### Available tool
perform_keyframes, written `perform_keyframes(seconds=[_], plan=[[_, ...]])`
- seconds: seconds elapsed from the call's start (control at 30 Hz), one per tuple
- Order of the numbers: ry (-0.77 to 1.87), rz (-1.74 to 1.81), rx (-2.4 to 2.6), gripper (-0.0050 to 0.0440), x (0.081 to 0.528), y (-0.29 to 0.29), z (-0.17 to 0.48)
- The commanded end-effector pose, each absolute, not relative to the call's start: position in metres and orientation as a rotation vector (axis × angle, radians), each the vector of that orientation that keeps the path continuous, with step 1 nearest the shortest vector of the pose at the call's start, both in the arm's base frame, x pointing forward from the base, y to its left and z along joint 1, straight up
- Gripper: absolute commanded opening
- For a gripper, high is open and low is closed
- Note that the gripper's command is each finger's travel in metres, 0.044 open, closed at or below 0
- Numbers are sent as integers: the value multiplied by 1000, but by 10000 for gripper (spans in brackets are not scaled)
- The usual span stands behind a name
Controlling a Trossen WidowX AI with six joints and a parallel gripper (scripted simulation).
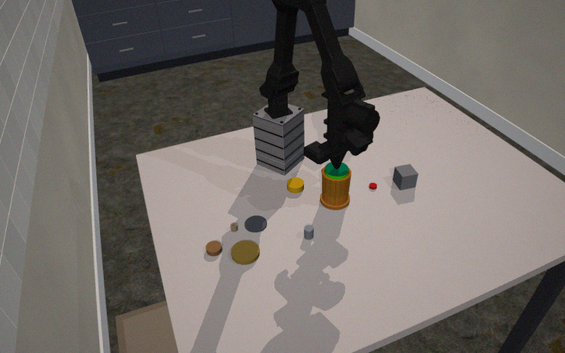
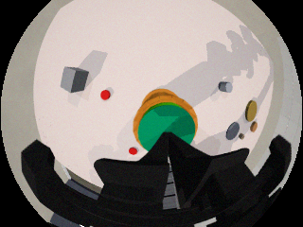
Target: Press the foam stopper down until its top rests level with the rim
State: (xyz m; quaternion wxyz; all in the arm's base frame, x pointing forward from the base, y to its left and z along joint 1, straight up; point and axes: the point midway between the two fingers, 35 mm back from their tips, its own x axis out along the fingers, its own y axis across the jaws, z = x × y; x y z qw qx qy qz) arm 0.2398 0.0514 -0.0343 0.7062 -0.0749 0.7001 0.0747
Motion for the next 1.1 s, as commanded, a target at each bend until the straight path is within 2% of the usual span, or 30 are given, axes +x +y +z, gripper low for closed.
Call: perform_keyframes(seconds=[0.0, 1.07], plan=[[1541, 161, -166, 0, 242, 51, -32], [1541, 161, -166, 0, 241, 51, -36]])
